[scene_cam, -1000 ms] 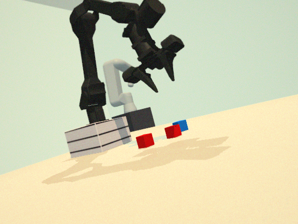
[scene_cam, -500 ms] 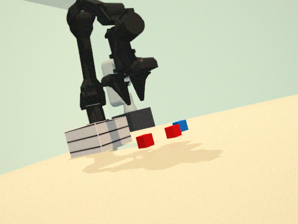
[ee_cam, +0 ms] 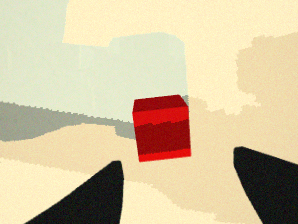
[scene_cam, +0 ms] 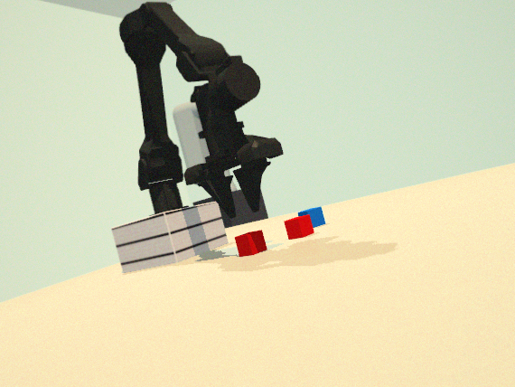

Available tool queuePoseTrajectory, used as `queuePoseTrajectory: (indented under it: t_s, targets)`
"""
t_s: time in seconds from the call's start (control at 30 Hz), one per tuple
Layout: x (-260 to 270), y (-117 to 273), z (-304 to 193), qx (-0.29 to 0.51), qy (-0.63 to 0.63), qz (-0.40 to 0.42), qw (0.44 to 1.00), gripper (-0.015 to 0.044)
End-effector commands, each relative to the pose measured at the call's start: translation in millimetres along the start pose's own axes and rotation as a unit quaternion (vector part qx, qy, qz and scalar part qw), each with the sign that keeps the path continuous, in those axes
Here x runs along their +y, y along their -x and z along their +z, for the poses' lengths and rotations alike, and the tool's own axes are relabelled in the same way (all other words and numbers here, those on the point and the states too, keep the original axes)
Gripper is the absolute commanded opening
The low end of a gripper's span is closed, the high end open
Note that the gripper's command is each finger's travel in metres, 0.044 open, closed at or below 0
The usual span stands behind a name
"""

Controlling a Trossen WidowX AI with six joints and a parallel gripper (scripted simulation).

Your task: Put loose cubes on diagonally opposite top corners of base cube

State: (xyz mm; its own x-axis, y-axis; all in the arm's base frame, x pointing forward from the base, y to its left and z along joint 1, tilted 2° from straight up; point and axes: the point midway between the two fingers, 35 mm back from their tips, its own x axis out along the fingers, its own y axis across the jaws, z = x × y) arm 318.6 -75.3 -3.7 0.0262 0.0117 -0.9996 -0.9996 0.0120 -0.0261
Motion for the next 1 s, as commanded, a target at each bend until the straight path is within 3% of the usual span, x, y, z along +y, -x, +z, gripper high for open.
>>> queuePoseTrajectory:
  t_s: [0.0, 0.87, 0.97]
  targets:
    - [4, -15, 1, -0.003, -0.003, 0.007, 1.000, 0.0265]
    - [5, -47, 2, -0.004, -0.003, 0.008, 1.000, 0.0265]
    - [5, -47, 2, -0.004, -0.003, 0.008, 1.000, 0.0186]
